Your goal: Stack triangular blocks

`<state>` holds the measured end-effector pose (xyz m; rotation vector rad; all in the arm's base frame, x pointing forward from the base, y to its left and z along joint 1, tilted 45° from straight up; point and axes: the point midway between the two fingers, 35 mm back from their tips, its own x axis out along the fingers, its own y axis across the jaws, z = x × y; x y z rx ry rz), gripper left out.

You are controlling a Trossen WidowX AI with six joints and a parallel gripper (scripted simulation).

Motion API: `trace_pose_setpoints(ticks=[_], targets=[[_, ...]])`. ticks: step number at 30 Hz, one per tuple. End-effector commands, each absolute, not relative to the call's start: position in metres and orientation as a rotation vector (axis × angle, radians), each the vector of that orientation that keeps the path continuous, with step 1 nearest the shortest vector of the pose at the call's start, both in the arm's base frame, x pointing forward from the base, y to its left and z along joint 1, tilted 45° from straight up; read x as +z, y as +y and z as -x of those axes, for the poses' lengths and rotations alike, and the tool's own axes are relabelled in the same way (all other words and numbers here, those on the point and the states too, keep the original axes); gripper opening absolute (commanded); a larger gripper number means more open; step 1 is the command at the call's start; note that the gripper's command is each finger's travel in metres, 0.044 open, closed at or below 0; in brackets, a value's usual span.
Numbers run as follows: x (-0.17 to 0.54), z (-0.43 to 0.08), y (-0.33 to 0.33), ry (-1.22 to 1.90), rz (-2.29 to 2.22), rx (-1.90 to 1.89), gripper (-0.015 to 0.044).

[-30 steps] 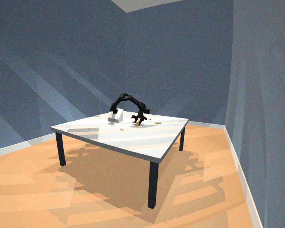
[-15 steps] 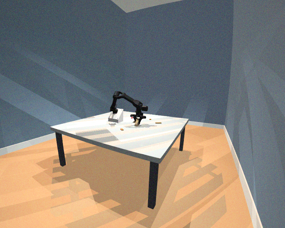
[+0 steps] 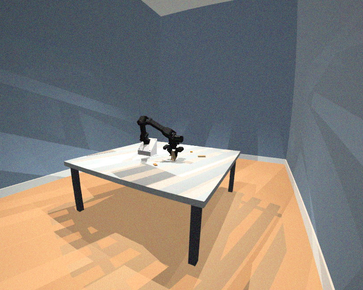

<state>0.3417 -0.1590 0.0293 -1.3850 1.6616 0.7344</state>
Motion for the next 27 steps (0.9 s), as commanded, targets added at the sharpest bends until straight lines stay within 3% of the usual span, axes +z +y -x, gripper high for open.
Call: trace_pose_setpoints(ticks=[1, 20, 27], targets=[[0.035, -0.341, -0.163, 1.589, 1.334, 0.783, 0.0], [0.057, -0.333, -0.189, 1.196, 1.04, 1.019, 0.0], [0.056, -0.334, -0.185, 1.251, 1.08, 0.992, 0.0184]])
